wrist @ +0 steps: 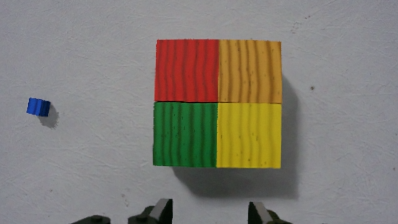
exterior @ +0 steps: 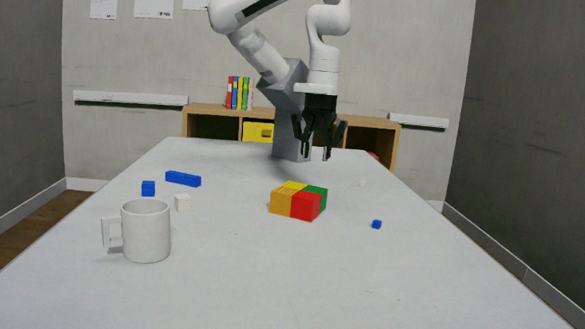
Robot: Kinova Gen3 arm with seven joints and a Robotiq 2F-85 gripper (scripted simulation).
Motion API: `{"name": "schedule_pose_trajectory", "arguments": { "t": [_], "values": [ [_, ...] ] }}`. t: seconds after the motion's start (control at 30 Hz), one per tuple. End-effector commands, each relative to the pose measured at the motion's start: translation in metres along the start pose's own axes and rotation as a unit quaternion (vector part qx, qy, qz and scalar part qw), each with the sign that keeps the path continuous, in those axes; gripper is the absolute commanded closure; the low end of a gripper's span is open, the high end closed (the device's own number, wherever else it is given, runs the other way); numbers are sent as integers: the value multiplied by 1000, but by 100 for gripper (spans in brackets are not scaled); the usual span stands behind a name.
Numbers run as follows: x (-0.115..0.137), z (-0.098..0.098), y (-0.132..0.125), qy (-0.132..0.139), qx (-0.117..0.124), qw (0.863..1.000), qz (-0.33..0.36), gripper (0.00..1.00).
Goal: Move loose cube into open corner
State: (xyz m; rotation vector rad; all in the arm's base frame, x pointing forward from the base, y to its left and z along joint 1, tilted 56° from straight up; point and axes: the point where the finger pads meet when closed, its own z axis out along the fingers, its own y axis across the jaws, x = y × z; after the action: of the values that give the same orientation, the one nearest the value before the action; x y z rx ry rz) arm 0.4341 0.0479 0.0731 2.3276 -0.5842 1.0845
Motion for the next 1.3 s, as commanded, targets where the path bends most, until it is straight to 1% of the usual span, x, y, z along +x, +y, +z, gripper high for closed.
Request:
{"name": "schedule_pose_trajectory", "arguments": {
  "t": [0.0,0.23,0.47,0.53,1.03,1.1,1.27],
  "values": [
    [1,3,1,1,-1,1000,-2,46],
    [1,14,1,1,-1,1000,-2,46],
    [1,32,1,1,0,1000,-2,46],
    [1,32,1,1,0,1000,-2,46],
    [1,73,1,1,0,1000,-2,46],
    [1,73,1,1,0,1000,-2,46],
    [1,83,1,1,0,1000,-2,46]
  ]
}}
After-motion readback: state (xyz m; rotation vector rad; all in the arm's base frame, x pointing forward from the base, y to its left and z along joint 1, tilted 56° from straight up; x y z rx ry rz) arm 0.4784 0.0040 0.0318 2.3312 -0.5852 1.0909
